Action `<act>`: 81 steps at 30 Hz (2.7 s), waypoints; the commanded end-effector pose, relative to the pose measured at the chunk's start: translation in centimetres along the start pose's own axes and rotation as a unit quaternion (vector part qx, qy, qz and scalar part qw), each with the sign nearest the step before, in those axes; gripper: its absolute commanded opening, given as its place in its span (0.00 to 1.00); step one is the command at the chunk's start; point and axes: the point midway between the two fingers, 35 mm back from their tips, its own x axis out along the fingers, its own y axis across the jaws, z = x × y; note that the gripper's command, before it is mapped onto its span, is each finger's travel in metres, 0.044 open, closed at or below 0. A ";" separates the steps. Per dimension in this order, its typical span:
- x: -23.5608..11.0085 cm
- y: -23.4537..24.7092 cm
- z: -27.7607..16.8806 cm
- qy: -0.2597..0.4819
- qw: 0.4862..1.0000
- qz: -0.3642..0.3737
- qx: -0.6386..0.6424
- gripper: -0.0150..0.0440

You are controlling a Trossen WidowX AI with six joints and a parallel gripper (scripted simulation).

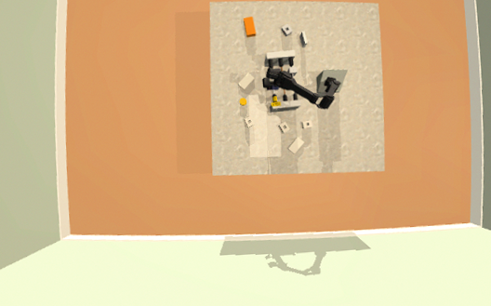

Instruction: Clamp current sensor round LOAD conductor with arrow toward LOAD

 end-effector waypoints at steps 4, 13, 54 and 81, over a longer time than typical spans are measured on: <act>0.0 0.0 -0.1 0.003 1.000 0.001 0.000 0.25; 0.0 0.0 -0.1 0.003 1.000 0.001 0.000 0.25; 0.0 0.0 -0.1 0.003 1.000 0.001 0.000 0.25; -0.5 0.0 -0.1 0.000 1.000 -0.020 -0.001 1.00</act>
